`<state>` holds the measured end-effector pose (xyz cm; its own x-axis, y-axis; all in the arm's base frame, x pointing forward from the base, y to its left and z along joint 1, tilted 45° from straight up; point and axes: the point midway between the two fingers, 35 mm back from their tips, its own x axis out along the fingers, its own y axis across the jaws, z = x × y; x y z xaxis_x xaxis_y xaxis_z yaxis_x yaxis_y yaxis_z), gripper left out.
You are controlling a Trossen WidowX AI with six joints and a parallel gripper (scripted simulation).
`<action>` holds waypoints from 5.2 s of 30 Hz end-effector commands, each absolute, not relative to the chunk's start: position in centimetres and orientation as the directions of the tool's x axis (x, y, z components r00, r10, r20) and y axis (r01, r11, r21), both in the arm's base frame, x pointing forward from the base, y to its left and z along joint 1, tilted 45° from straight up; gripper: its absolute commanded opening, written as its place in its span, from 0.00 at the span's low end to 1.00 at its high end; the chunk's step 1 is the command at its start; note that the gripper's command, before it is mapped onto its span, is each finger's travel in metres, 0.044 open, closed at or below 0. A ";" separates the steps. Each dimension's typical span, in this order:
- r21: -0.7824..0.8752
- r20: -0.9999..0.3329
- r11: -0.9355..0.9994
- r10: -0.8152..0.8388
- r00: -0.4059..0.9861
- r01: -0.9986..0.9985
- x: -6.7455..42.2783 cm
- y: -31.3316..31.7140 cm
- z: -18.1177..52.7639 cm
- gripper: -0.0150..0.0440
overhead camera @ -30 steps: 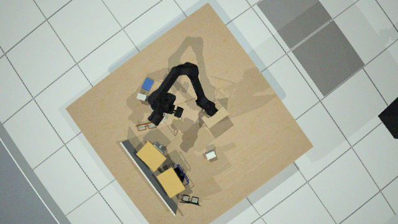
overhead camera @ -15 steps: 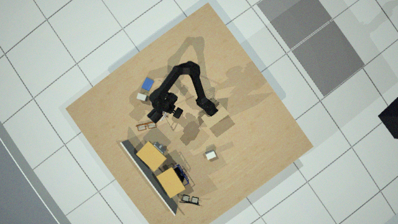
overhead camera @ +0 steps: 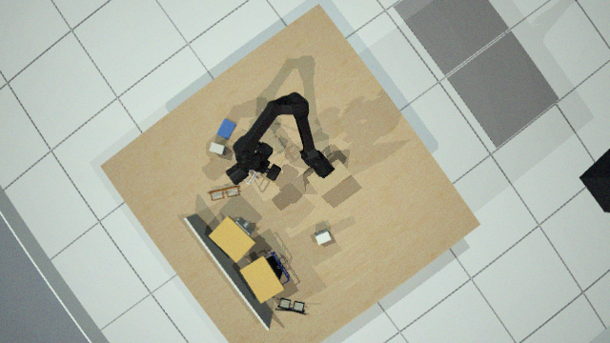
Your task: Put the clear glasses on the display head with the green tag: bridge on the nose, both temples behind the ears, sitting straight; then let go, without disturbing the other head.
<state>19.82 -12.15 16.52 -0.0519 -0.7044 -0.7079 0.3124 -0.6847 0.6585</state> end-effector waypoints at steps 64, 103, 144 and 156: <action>0.654 -0.709 -0.685 -0.703 -0.059 0.322 15.8 -11.7 16.1 0.25; 0.653 -0.709 -0.685 -0.703 -0.059 0.322 15.9 -11.6 16.0 0.25; 0.623 -0.602 -0.264 -0.763 0.236 0.736 24.1 1.6 10.7 0.25; 0.610 -0.555 -0.066 -0.747 0.366 0.790 24.2 7.2 8.4 0.25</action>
<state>24.08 5.71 8.79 0.3282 -0.7557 -0.5667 0.7899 -0.1094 0.6034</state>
